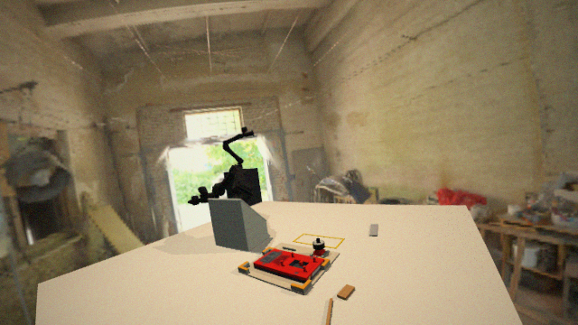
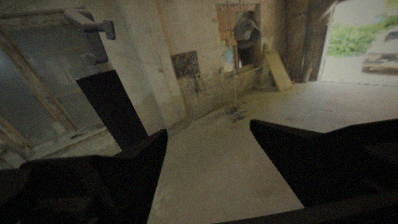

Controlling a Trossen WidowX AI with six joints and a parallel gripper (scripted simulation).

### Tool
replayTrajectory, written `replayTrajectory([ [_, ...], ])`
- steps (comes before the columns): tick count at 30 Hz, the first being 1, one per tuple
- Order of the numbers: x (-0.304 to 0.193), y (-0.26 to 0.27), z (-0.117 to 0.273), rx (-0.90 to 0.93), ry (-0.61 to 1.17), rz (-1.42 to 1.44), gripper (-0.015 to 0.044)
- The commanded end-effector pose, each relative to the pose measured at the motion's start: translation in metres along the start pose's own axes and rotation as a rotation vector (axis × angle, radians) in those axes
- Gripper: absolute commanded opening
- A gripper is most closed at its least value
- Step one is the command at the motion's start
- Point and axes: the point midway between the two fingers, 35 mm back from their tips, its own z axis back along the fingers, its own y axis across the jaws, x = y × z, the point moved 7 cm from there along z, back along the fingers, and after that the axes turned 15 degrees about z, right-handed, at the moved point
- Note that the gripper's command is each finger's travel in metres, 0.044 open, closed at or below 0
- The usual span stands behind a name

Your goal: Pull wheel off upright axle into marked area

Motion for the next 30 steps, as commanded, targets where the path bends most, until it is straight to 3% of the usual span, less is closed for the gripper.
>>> replayTrajectory([
  [1,0.0,0.0,0.001,-0.001,0.001,-0.001,0.0374],
  [4,-0.006,-0.008,0.009,-0.017,0.013,-0.011,0.03],
  [30,-0.091,-0.115,0.207,-0.351,0.252,-0.204,0.03],
])
